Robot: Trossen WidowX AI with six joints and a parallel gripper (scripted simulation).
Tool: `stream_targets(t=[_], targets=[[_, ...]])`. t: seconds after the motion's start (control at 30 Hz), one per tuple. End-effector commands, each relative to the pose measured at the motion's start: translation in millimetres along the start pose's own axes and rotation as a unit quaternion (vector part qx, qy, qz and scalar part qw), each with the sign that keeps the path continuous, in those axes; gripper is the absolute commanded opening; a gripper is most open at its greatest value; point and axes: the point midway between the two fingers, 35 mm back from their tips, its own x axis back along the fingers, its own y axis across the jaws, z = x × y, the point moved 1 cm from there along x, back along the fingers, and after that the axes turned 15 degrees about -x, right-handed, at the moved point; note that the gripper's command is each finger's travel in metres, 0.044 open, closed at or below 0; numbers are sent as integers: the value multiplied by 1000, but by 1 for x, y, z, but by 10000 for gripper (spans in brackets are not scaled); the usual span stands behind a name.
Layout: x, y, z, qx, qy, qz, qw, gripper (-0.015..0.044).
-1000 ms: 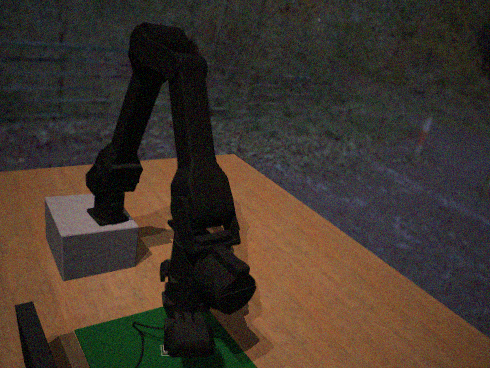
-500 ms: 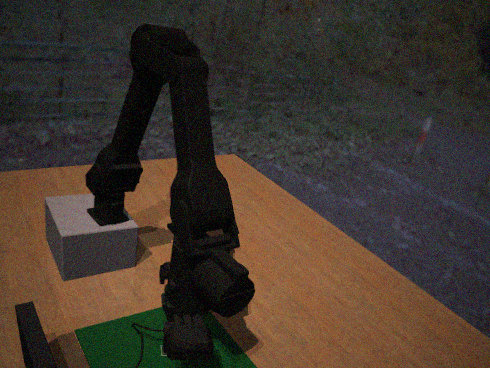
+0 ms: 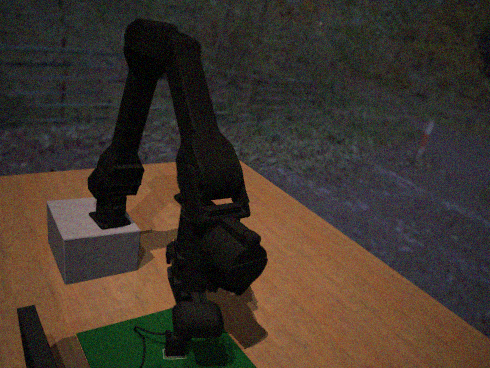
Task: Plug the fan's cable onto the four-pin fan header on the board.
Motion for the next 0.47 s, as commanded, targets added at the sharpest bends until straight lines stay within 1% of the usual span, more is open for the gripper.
stream_targets(t=[0.0, 0.07, 0.27, 0.33, 0.43], targets=[[5, 2, 2, -1, 5, -4, 1000, 260], [5, 2, -8, -1, 5, -4, 1000, 260], [6, 29, -104, -1, 1, -5, 1000, 260], [5, 35, -114, -1, 1, -5, 1000, 260], [5, 35, -114, -1, 1, -5, 1000, 260]])
